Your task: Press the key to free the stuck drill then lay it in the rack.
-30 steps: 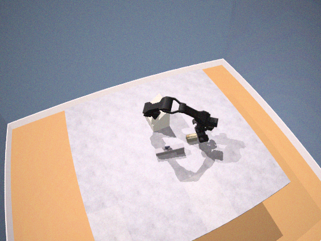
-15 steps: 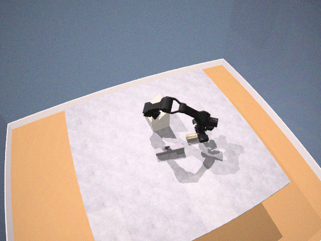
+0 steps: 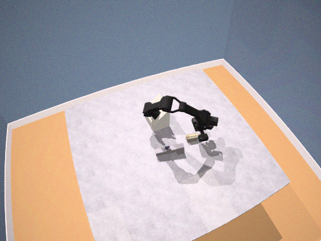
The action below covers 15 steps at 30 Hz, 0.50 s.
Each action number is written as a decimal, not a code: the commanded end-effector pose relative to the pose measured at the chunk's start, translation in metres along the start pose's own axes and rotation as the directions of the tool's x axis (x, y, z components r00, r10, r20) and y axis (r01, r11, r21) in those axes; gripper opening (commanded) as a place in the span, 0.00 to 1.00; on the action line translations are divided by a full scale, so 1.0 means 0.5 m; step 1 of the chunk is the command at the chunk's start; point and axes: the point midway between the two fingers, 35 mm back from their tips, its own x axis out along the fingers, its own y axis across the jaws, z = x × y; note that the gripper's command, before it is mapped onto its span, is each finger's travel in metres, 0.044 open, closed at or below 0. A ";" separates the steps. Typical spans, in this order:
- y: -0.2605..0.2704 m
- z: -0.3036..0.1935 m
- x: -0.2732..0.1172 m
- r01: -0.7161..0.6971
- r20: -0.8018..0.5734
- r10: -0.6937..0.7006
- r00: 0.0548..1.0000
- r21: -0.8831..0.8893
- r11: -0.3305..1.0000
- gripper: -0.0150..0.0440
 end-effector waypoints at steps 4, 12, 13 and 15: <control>0.000 0.002 -0.060 0.000 0.010 0.000 1.000 0.010 1.000 1.00; -0.004 0.005 -0.126 0.000 0.011 0.000 1.000 0.010 1.000 1.00; -0.005 0.006 -0.134 0.000 0.011 0.000 1.000 0.010 1.000 1.00; -0.006 0.007 -0.145 -0.001 0.012 0.000 1.000 0.010 1.000 1.00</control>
